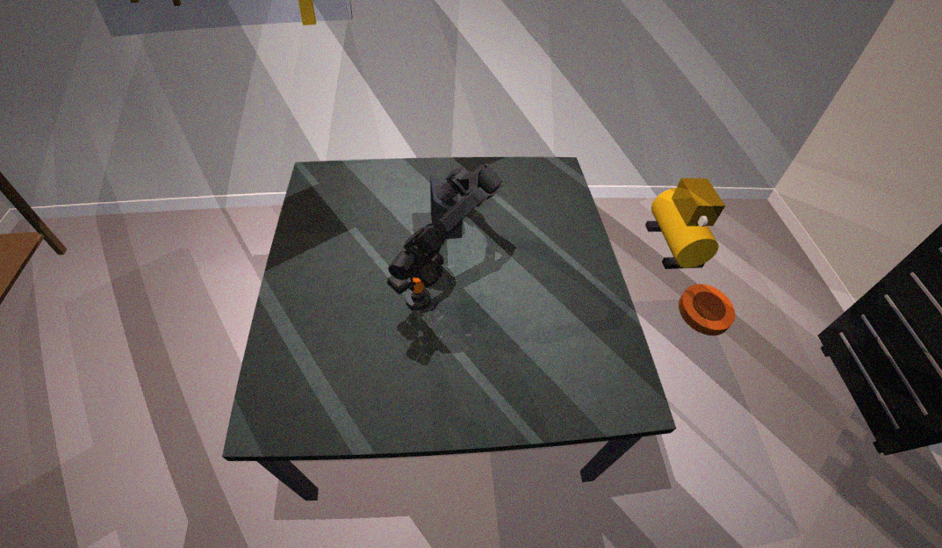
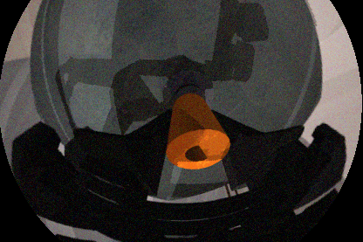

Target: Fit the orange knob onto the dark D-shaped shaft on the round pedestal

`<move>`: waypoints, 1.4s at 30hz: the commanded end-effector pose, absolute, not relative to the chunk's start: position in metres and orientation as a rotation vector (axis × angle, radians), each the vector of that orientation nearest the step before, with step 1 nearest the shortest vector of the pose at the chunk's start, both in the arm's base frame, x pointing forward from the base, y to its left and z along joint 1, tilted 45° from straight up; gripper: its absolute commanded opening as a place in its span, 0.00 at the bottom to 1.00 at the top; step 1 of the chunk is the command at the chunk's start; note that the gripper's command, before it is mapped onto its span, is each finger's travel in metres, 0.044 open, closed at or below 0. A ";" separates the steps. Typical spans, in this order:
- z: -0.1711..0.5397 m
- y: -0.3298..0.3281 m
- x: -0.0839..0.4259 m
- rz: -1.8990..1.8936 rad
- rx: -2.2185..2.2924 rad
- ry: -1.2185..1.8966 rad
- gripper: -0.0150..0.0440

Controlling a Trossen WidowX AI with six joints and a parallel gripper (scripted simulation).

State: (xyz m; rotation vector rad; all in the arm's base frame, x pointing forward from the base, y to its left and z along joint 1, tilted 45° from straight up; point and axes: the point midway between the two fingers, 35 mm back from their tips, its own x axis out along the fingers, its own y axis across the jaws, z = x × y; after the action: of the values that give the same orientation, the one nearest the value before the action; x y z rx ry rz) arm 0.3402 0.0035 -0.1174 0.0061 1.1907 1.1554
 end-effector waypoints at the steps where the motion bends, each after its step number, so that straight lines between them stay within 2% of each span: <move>1: -0.117 0.002 0.343 1.161 -0.003 1.180 0.25; 42: -0.115 0.002 0.341 1.161 -0.003 1.180 0.25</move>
State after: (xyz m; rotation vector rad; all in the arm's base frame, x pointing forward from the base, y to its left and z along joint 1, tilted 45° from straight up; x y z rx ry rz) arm 0.3406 0.0035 -0.1172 -0.0022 1.1841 1.1589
